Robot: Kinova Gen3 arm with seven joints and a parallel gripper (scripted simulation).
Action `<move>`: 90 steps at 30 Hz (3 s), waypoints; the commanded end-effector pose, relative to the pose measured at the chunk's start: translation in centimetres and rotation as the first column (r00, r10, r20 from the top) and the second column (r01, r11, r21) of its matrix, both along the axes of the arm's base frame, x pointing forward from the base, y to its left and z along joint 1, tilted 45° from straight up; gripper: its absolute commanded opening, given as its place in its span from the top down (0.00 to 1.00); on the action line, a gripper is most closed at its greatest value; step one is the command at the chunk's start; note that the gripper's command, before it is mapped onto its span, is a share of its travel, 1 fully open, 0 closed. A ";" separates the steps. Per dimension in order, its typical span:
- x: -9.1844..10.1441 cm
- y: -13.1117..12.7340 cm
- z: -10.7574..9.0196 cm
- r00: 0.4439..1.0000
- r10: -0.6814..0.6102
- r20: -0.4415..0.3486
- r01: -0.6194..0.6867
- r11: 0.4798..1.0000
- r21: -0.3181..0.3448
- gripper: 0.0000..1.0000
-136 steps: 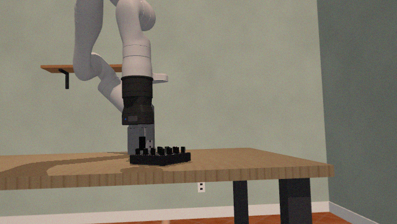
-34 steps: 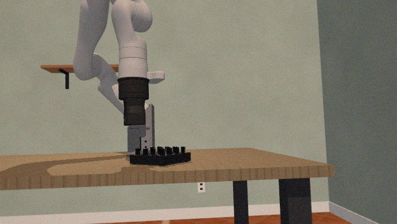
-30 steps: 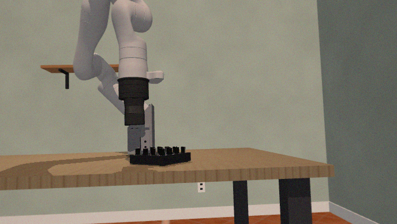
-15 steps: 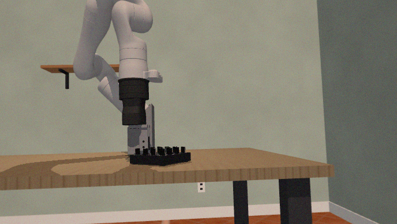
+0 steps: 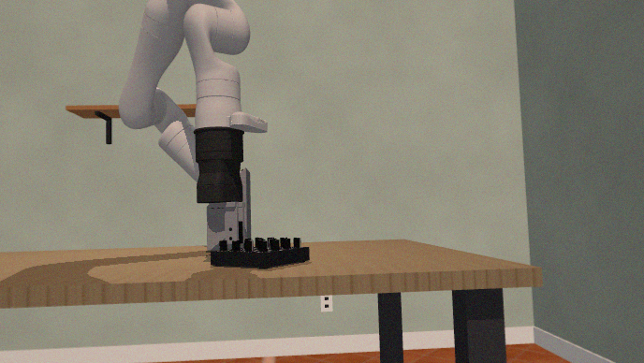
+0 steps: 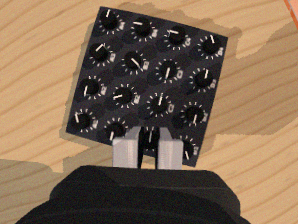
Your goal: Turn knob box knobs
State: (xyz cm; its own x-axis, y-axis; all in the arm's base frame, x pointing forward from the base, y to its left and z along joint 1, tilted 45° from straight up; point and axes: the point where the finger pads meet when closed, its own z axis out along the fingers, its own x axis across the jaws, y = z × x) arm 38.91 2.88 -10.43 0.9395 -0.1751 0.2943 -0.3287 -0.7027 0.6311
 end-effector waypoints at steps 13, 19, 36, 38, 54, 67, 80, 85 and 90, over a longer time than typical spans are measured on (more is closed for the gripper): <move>-0.1 -0.2 0.1 0.981 -0.136 0.137 0.134 0.991 0.020 0.70; -0.1 -0.2 0.1 0.975 -0.157 0.157 0.155 0.988 0.026 0.70; -0.1 -0.2 0.1 0.966 -0.184 0.182 0.181 0.983 0.035 0.70; -0.1 -0.2 0.1 0.966 -0.184 0.182 0.181 0.983 0.035 0.70; -0.1 -0.2 0.1 0.966 -0.184 0.182 0.181 0.983 0.035 0.54; -0.1 -0.2 0.1 0.966 -0.184 0.182 0.181 0.983 0.035 0.54; -0.1 1.0 1.2 0.966 -0.183 0.182 0.179 0.983 0.037 0.54; -0.1 1.8 1.8 0.967 -0.180 0.182 0.176 0.984 0.039 0.54; -0.2 2.5 2.5 0.967 -0.180 0.182 0.176 0.984 0.038 0.54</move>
